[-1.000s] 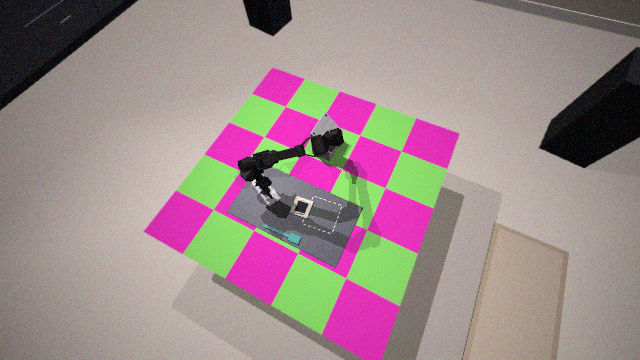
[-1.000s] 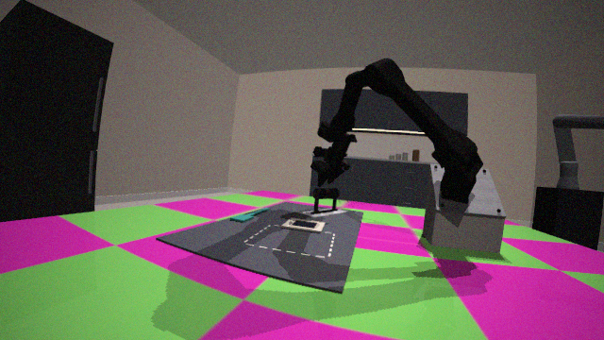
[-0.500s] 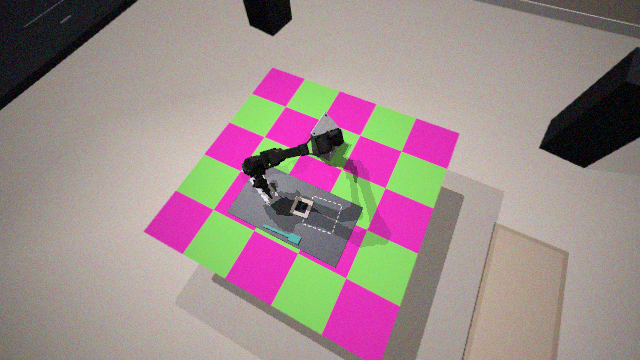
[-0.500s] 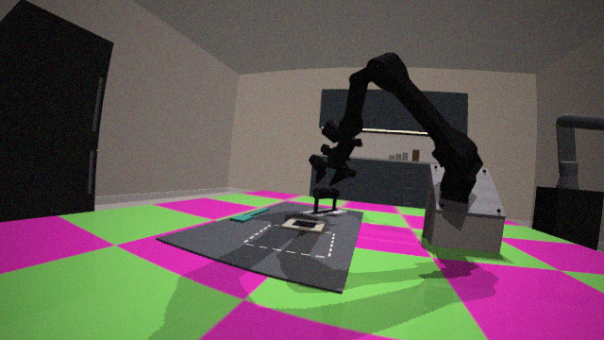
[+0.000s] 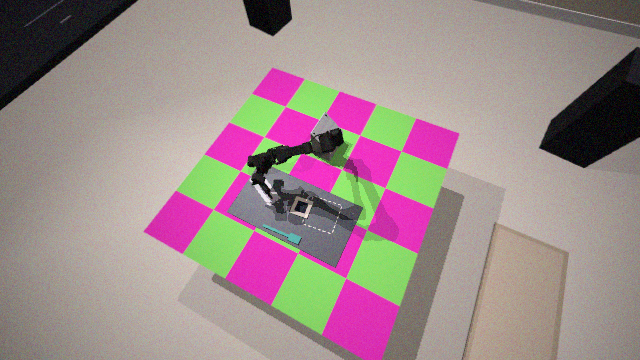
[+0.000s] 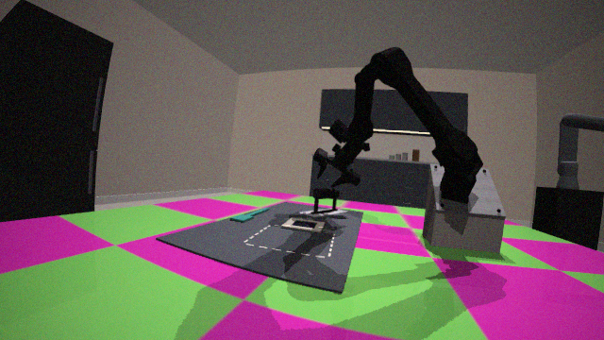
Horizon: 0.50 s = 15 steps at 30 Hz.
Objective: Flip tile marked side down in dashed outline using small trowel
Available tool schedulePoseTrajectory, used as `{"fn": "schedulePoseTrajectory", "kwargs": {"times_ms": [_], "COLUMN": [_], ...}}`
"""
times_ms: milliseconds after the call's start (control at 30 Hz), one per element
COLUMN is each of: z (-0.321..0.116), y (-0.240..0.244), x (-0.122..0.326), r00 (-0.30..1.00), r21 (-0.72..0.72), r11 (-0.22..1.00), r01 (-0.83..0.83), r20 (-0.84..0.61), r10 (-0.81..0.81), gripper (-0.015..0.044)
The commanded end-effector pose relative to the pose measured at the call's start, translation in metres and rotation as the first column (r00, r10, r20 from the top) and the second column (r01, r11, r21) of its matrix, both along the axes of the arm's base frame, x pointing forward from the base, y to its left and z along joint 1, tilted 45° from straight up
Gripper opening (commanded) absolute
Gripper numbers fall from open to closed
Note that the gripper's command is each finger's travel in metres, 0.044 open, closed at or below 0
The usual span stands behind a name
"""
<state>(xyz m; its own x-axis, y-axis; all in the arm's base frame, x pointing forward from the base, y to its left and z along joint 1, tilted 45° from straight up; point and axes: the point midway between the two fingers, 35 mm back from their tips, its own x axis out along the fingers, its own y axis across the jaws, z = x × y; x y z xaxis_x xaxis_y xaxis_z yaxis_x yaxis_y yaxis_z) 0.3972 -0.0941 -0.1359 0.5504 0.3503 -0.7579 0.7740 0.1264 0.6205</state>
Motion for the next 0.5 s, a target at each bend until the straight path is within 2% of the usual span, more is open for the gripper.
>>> {"fn": "schedulePoseTrajectory", "kwargs": {"times_ms": [0, 200, 467], "z": [0.004, 0.010, 0.011], "y": [0.003, 0.010, 0.024], "x": [-0.005, -0.012, -0.023], "r00": [0.992, 0.962, 0.917], "r21": [0.063, 0.151, 0.253], "r11": [0.990, 0.950, 0.881], "r01": [0.124, 0.274, 0.399], "r20": [-0.016, -0.043, -0.114], "r10": [-0.123, -0.270, -0.382], "gripper": [0.0300, 0.0300, 0.0300]}}
